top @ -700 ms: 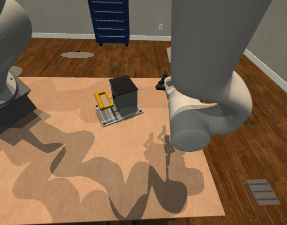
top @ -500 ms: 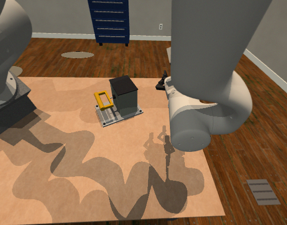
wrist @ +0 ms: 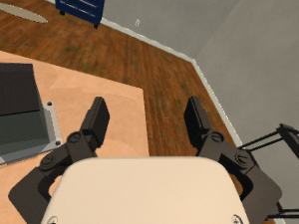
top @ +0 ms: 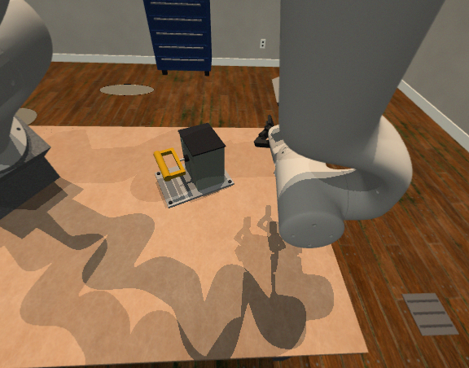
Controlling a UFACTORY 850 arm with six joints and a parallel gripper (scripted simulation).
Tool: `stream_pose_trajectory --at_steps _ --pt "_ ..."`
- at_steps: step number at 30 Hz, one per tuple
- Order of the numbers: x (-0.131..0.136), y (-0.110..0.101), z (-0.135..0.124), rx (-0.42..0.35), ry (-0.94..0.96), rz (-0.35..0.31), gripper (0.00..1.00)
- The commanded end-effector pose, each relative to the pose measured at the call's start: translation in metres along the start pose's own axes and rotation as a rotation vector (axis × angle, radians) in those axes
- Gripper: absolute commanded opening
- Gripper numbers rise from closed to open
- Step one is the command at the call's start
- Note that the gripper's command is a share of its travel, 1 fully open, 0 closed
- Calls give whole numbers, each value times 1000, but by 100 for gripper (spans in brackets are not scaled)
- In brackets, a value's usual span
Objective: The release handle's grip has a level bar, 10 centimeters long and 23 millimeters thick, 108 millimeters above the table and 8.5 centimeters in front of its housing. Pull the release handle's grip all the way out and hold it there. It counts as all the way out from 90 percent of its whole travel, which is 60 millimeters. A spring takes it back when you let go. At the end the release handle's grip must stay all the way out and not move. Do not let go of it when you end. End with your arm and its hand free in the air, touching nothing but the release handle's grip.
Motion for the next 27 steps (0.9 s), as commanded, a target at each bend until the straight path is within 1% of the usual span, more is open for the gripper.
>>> stream_pose_trajectory --at_steps 1,4,6,9,11,13,15,21,27 --pt "-2 2 2 7 -1 11 100" --pt "-11 7 7 26 2 45 100" --pt "-22 13 12 48 5 85 100" --pt "-45 24 25 96 7 173 100" --pt "-66 32 36 140 7 253 100" --pt "-66 32 36 140 7 253 100" --pt "-91 39 50 191 1 350 100" --pt "-134 46 74 281 -20 523 100" --pt "-176 46 95 370 -60 701 100"
Point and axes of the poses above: the point where the finger pads meet when closed, its own y axis out along the fingers, its own x axis across the jaws, z = x × y, the point moved 4 cm from there along -y, back along the fingers, and after that the axes turned 5 degrees about -y, right-handed, at the moved point
